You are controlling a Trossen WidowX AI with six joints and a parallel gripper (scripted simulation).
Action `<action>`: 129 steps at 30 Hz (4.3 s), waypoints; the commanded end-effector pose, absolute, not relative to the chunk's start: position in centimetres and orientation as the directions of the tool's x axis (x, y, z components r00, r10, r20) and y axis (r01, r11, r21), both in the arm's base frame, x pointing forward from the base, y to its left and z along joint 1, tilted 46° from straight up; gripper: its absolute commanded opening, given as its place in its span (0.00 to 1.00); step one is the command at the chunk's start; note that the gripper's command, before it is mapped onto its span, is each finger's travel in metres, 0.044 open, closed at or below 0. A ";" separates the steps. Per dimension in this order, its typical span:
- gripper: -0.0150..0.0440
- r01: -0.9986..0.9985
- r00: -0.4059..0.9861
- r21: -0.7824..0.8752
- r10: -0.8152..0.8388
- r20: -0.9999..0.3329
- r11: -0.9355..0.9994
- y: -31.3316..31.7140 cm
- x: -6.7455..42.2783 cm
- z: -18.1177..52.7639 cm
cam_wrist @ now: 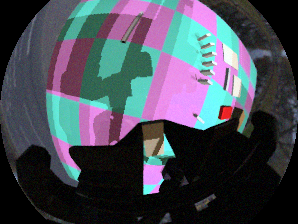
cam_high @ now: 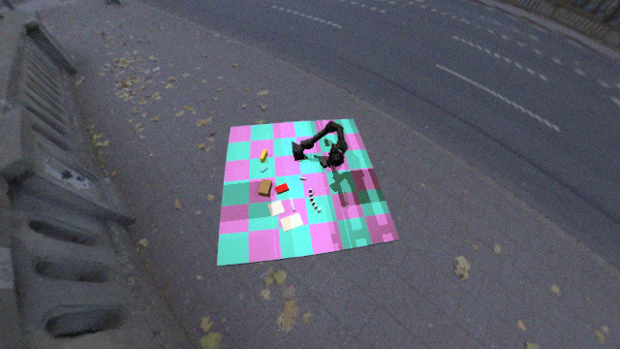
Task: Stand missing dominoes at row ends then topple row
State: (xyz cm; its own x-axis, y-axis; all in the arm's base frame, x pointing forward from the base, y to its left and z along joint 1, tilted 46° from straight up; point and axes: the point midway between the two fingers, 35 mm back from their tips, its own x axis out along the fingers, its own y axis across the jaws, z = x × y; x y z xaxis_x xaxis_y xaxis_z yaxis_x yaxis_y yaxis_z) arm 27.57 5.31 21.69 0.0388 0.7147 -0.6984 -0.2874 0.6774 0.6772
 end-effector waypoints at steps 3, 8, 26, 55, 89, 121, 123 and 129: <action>0.44 0.100 0.054 0.715 0.713 -0.699 0.692 6.8 27.6 23.7; 0.44 0.100 0.054 0.715 0.713 -0.699 0.692 6.8 27.6 23.7; 0.44 0.019 0.114 0.536 0.531 -0.840 0.844 7.7 27.3 20.3; 0.44 0.036 0.614 0.207 0.142 -0.777 0.978 9.7 29.3 17.6; 0.44 0.150 0.984 0.614 -0.058 -0.167 0.775 10.2 25.7 21.4; 0.44 0.128 0.992 0.719 -0.092 -0.089 0.683 10.3 24.5 21.2; 0.44 0.127 0.992 0.719 -0.088 -0.092 0.684 10.8 24.6 20.9; 0.44 0.125 0.992 0.717 -0.080 -0.097 0.685 12.0 24.9 20.0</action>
State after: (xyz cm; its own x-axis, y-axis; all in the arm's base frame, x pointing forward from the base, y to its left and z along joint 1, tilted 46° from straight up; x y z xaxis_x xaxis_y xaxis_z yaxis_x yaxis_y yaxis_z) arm 24.78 11.38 20.53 0.9923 -0.0808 -0.0939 0.1237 0.6873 0.7158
